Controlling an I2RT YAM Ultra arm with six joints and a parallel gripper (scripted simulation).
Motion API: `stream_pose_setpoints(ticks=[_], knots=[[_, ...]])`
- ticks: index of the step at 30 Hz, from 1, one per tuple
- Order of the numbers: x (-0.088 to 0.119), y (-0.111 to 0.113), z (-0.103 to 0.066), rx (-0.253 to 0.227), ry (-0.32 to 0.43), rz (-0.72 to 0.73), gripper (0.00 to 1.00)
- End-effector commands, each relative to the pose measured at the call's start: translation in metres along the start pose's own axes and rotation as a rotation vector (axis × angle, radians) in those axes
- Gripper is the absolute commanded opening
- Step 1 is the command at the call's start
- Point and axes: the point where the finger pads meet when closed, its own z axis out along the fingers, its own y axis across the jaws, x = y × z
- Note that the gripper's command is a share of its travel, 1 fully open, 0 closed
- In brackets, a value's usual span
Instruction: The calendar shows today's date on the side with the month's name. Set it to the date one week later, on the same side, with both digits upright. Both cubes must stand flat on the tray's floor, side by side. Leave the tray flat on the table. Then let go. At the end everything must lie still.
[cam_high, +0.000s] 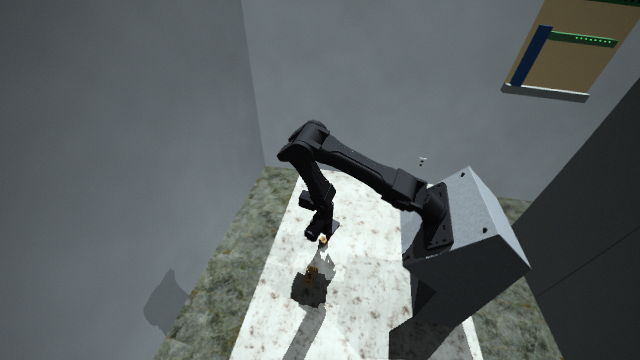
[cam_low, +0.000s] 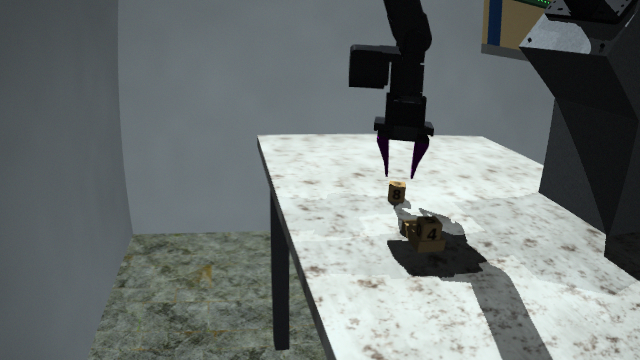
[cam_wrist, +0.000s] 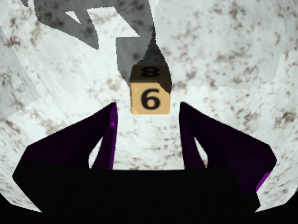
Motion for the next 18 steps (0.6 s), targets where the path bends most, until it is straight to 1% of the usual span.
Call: stream_pose_setpoints(ticks=[1, 18], knots=[[0.0, -0.004, 0.0001, 0.012, -0.001, 0.0, 0.45], [0.0, -0.0041, 0.0032, 0.012, -0.001, 0.0, 0.45]])
